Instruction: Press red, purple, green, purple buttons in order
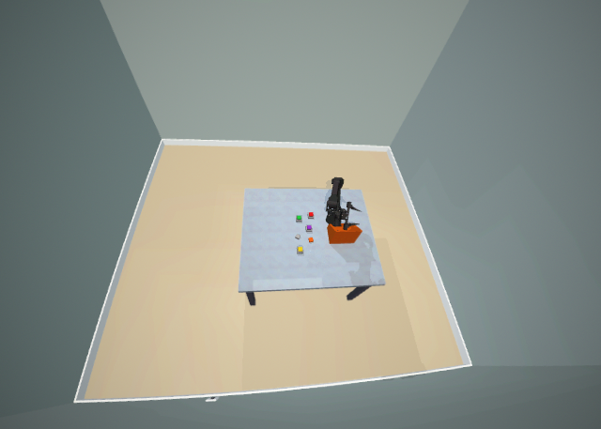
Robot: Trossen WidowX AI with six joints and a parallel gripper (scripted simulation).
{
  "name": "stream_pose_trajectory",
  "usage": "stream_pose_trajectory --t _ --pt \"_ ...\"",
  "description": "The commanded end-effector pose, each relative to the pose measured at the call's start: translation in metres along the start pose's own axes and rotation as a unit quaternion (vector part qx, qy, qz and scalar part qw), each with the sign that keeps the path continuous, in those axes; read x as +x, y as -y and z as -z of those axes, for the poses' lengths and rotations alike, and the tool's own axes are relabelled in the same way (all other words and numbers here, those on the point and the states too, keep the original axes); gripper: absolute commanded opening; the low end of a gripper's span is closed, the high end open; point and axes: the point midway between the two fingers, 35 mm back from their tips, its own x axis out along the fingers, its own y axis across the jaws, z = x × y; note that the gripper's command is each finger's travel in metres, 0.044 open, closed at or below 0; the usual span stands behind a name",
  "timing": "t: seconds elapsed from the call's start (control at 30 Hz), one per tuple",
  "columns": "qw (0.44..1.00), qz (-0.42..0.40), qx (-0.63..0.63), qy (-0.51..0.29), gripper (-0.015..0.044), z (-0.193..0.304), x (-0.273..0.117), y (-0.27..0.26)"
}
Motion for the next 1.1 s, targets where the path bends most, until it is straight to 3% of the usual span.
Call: stream_pose_trajectory --t 0.0,0.13,0.23,0.33,0.53,0.73,0.9,1.07 --pt "1.000 0.008 0.002 0.001 0.0400 0.000 -0.002 0.002" --pt "0.983 0.173 0.059 0.017 0.0400 0.013 -0.052 0.035" --pt "0.940 0.314 0.127 0.041 0.0400 0.034 -0.105 0.059" --pt "0.871 0.441 0.204 0.067 0.0400 0.065 -0.162 0.074" --pt "0.716 0.604 0.334 0.106 0.0400 0.133 -0.247 0.073" --pt "0.501 0.721 0.461 0.129 0.0400 0.221 -0.313 0.037" --pt "0.303 0.772 0.545 0.124 0.0400 0.291 -0.339 -0.014" --pt "0.290 0.774 0.549 0.122 0.0400 0.295 -0.340 -0.018"
